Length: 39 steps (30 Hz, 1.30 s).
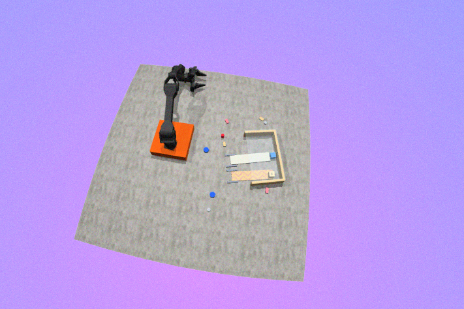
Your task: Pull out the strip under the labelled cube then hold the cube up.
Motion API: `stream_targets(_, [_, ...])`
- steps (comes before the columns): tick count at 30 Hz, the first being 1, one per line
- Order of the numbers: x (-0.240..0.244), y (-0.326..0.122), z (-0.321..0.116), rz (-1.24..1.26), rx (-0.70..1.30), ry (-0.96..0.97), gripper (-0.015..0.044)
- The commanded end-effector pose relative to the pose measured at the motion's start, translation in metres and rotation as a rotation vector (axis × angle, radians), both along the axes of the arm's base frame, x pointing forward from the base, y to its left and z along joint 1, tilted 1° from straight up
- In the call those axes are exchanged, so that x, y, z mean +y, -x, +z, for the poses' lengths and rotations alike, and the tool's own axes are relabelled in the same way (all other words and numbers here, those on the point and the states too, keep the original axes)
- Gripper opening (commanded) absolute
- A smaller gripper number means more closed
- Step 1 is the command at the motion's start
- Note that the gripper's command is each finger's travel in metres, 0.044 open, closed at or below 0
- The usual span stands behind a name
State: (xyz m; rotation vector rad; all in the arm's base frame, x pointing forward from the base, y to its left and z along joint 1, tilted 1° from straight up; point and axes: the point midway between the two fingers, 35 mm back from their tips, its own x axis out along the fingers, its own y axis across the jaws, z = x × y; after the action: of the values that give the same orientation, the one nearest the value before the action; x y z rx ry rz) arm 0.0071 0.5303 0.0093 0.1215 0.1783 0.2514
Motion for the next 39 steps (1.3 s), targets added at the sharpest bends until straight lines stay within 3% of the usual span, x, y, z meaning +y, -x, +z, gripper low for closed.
stream_targets(1, [0.0,0.0,0.003,0.0,0.0,0.0,0.04])
stream_targets(14, [-0.002,-0.004,0.037,-0.006,0.006,-0.003,0.04])
stream_targets(25, [-0.057,-0.167,0.084,-0.22,0.264,0.159,0.04])
stream_targets(32, [-0.136,-0.26,0.114,-0.272,0.453,0.221,0.04])
stream_targets(39, [-0.243,-0.322,0.14,-0.242,0.589,0.226,0.04])
